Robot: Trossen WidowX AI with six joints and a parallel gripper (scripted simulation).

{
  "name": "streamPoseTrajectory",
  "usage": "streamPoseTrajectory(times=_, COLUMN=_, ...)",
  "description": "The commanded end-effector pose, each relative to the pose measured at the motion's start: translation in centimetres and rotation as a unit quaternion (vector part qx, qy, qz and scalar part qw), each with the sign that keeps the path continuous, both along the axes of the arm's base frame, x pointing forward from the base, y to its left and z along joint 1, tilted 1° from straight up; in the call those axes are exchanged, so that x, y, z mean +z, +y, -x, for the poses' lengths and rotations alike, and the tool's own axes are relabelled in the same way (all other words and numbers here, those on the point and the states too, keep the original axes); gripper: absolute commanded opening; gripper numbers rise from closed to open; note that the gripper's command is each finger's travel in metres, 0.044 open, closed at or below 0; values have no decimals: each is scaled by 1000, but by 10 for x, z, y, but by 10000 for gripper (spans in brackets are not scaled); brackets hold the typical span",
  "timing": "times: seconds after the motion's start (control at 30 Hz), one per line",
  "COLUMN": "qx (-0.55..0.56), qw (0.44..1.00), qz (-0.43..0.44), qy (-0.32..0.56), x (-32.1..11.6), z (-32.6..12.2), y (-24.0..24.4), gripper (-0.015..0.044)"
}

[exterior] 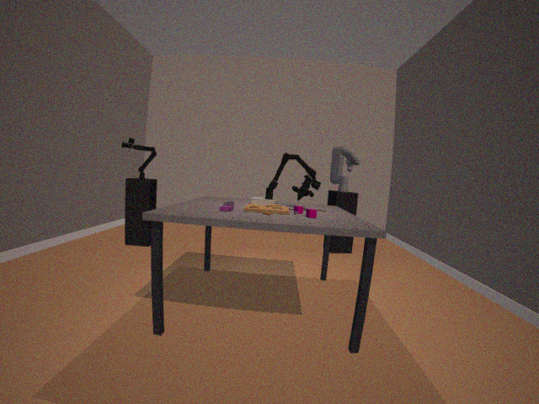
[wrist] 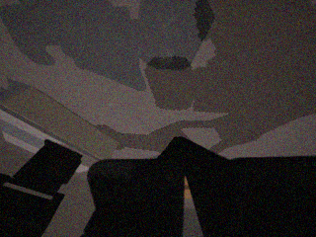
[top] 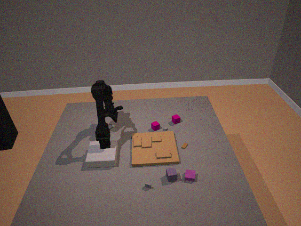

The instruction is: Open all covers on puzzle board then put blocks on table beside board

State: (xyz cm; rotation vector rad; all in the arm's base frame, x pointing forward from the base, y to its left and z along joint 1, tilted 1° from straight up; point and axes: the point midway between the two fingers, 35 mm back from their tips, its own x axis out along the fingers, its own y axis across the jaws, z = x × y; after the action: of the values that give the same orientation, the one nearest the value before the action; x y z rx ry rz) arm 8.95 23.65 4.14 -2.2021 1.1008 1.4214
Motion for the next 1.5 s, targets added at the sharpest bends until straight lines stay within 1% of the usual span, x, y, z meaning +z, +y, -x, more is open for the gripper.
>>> streamPoseTrajectory(times=0.0, qx=-64, qw=998, qz=-14, qy=-8, x=-1, z=-14, y=-6, gripper=0)
streamPoseTrajectory(times=0.2, qx=-183, qw=982, qz=-41, qy=-29, x=-1, z=-42, y=-17, gripper=0)
streamPoseTrajectory(times=0.37, qx=-282, qw=956, qz=-65, qy=-49, x=2, z=-64, y=-29, gripper=0)
streamPoseTrajectory(times=0.57, qx=-397, qw=911, qz=-91, qy=-73, x=6, z=-90, y=-46, gripper=0)
streamPoseTrajectory(times=0.83, qx=-514, qw=844, qz=-121, qy=-101, x=7, z=-123, y=-71, gripper=0)
streamPoseTrajectory(times=0.93, qx=-561, qw=810, qz=-130, qy=-109, x=8, z=-134, y=-80, gripper=0)
streamPoseTrajectory(times=1.1, qx=-646, qw=738, qz=-146, qy=-126, x=9, z=-153, y=-99, gripper=0)
streamPoseTrajectory(times=1.47, qx=-799, qw=555, qz=-171, qy=-158, x=15, z=-189, y=-148, gripper=0)
